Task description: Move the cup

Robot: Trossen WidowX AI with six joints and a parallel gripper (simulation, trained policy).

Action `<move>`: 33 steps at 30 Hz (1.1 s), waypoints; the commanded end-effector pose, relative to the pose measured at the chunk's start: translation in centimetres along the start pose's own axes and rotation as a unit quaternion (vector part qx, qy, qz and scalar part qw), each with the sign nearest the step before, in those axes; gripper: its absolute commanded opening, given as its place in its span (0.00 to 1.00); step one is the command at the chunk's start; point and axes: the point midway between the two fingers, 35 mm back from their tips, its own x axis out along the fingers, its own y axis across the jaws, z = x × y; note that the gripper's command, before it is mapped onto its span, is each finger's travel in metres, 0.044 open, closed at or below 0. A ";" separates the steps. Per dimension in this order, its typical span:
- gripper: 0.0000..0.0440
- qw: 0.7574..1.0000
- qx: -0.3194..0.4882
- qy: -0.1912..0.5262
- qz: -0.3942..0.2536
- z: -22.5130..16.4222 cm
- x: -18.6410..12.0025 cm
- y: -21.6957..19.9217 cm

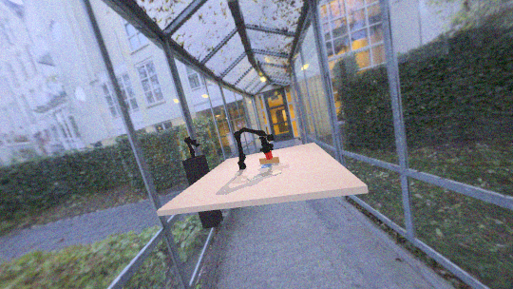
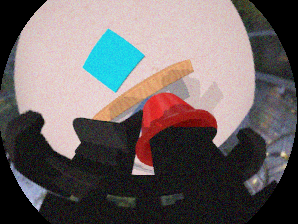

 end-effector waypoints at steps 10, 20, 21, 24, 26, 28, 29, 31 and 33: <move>0.00 0.999 -0.019 -0.033 -0.006 3.8 -1.6 2.1; 0.00 0.998 -0.034 -0.056 -0.011 6.5 -1.7 4.5; 0.00 0.998 -0.036 -0.058 -0.011 6.8 -1.7 4.8; 0.00 0.997 -0.040 -0.063 -0.012 7.5 -1.5 5.7; 0.00 0.997 -0.042 -0.066 -0.012 7.9 -1.4 6.3; 0.00 0.997 -0.045 -0.069 -0.012 8.3 -1.2 6.8; 0.00 0.996 -0.046 -0.070 -0.012 8.5 -1.0 7.1; 0.00 0.996 -0.047 -0.071 -0.013 8.8 -0.8 7.6; 0.00 0.996 -0.047 -0.072 -0.014 9.1 -0.4 8.1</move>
